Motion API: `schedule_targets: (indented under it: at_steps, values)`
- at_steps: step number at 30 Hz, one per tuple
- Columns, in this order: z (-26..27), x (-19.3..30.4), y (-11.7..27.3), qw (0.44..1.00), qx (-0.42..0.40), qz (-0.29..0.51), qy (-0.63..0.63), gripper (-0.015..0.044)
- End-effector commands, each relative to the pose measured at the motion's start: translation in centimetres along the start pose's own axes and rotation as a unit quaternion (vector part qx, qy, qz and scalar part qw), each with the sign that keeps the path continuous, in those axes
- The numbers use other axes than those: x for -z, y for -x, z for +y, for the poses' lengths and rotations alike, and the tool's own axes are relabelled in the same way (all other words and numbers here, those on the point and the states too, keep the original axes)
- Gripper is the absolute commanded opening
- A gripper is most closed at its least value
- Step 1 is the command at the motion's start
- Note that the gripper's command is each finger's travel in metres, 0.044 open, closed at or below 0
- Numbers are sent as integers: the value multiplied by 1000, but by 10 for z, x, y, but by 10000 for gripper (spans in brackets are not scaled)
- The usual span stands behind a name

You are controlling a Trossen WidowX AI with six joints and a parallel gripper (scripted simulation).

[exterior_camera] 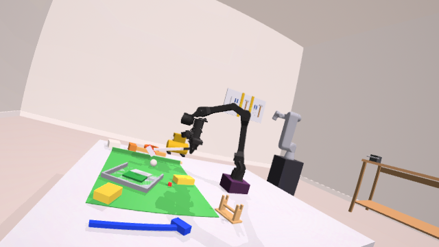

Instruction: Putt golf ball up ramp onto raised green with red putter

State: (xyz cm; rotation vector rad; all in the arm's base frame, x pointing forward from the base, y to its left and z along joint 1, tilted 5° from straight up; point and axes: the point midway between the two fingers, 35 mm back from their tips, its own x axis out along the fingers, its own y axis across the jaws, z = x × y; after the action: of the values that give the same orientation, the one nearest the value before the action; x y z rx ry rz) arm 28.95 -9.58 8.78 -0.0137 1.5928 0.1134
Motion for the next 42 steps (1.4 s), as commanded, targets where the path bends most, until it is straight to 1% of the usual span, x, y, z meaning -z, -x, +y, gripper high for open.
schedule_targets:
  at_steps: [1, 7, 9, 15, 23, 42]
  values:
    - [-23, 7, 5, 998, 10, 1, -62, 0]
    - [-54, 25, 7, 988, 20, 10, -154, 0]
    - [-58, 27, 8, 986, 21, 11, -164, 0]
    - [-58, 27, 1, 986, 21, 11, -164, 0]
    - [-59, 29, -32, 986, 21, 11, -164, 0]
    - [-60, 29, -57, 986, 21, 11, -164, 0]
